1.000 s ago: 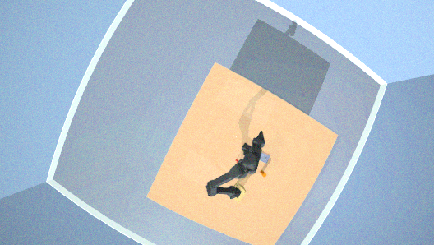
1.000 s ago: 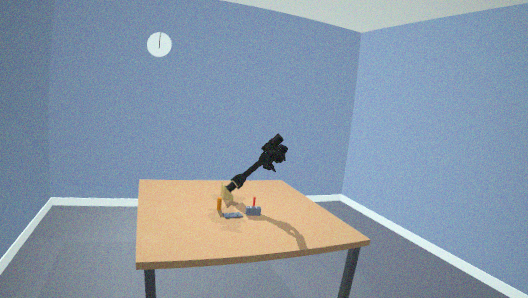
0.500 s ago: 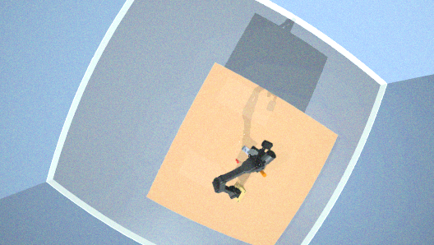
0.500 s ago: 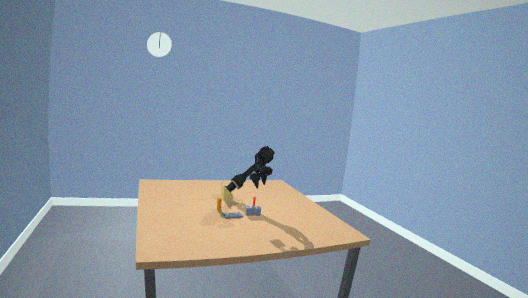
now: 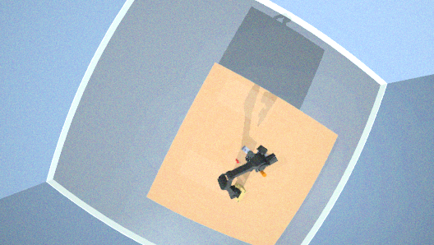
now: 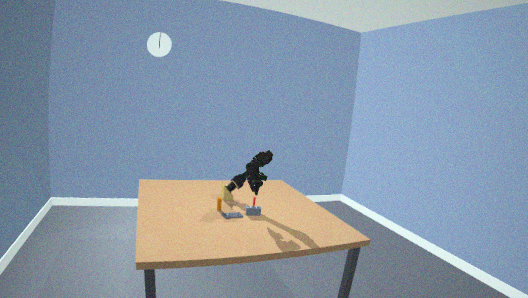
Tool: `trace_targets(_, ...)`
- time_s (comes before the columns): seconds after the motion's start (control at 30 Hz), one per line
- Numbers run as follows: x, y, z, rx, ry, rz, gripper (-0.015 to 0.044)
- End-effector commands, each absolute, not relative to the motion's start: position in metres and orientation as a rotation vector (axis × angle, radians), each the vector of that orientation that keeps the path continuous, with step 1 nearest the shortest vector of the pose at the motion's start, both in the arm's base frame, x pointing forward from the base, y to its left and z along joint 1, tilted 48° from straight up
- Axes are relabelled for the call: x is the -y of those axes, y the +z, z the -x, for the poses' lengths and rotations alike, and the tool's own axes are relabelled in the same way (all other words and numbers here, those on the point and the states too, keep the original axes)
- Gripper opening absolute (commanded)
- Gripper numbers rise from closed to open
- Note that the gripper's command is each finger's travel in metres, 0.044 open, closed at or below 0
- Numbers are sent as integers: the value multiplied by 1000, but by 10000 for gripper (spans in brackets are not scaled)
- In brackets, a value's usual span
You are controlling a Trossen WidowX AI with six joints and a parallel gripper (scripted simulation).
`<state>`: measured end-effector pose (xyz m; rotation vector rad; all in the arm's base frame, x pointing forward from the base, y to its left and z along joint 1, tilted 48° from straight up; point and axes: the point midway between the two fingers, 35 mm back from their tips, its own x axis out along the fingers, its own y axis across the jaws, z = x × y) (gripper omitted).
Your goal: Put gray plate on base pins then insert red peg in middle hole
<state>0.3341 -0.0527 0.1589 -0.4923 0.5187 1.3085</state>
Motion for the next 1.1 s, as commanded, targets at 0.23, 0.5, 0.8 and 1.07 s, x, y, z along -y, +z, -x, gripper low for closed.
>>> trace_targets(0.23,0,118,-336,-670,1353,456,440)
trace_targets(0.5,-12,110,-335,-670,1353,456,440)
trace_targets(0.8,-19,103,-336,-670,1353,457,440)
trace_targets(1.07,-28,94,-338,-671,1353,457,440)
